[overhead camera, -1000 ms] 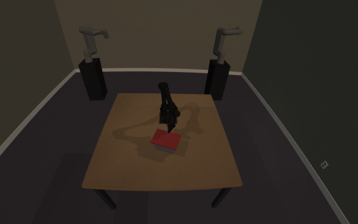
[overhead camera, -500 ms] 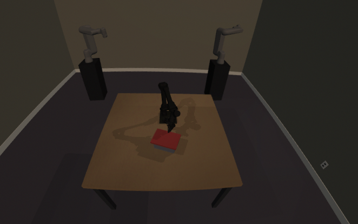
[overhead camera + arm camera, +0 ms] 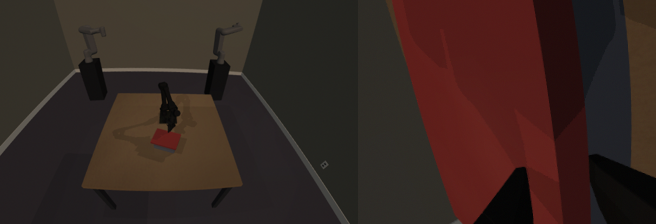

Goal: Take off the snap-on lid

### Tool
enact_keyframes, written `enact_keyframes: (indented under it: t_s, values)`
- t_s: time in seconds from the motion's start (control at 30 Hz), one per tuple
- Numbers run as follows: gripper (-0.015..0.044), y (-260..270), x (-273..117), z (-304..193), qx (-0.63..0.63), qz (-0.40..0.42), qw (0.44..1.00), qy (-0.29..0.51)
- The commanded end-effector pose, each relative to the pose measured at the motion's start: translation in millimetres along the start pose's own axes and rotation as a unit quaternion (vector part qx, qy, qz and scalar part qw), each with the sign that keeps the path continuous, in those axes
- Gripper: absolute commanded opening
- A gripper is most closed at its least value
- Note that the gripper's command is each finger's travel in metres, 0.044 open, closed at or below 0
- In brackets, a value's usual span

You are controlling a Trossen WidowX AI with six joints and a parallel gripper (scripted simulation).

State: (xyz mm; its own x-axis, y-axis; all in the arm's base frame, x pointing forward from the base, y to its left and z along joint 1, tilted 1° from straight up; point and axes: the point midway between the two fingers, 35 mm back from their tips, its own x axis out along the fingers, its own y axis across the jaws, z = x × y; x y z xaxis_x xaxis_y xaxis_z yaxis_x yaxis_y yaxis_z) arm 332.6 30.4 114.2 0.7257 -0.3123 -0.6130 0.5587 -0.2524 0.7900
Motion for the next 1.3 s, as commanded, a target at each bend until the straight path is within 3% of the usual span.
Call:
enact_keyframes:
  t_s: [0.0, 1.27]
  values:
    - [0.0000, 1.8, -1.8, 0.1, 0.001, 0.002, 1.000, 0.000]
    - [0.0000, 6.3, -5.3, -0.7, 0.000, 0.001, 1.000, 0.001]
